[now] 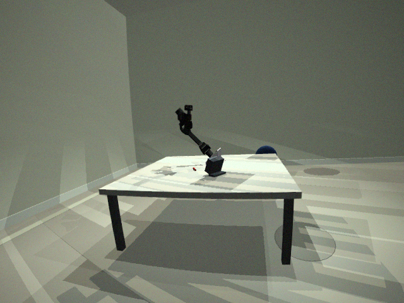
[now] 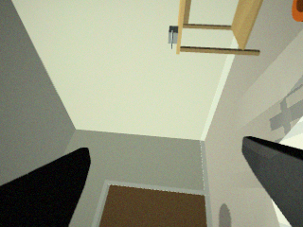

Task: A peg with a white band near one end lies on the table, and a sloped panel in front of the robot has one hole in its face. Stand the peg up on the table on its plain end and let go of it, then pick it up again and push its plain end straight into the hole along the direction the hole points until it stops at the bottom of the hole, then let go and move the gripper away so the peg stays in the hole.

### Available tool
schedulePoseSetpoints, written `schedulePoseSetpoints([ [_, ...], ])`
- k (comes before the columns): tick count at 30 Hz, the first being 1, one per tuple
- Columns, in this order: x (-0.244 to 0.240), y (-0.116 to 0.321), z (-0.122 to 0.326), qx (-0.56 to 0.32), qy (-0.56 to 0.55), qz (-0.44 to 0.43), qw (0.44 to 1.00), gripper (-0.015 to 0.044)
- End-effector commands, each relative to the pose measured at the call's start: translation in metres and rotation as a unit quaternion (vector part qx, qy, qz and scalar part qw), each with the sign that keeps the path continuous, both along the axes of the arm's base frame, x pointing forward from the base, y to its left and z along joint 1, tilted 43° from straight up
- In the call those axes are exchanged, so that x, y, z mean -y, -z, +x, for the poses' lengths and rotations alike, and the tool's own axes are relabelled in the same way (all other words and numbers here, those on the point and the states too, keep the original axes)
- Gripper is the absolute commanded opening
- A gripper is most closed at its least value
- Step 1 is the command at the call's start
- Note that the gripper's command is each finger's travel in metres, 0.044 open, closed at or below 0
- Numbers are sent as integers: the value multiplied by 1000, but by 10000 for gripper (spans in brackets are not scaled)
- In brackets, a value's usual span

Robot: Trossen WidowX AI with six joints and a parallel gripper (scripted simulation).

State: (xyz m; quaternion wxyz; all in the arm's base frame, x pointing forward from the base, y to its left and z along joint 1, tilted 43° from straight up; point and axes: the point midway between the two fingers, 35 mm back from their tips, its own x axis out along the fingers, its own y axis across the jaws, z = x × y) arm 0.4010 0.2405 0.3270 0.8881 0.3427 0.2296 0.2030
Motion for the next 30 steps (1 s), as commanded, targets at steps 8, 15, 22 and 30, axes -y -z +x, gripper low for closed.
schedulePoseSetpoints([
  [8,35,66,13,-59,46,-145,987,440],
  [15,61,104,14,-101,61,-241,963,440],
  [22,89,139,9,-146,65,-334,929,440],
  [30,121,173,-3,-199,55,-437,876,440],
])
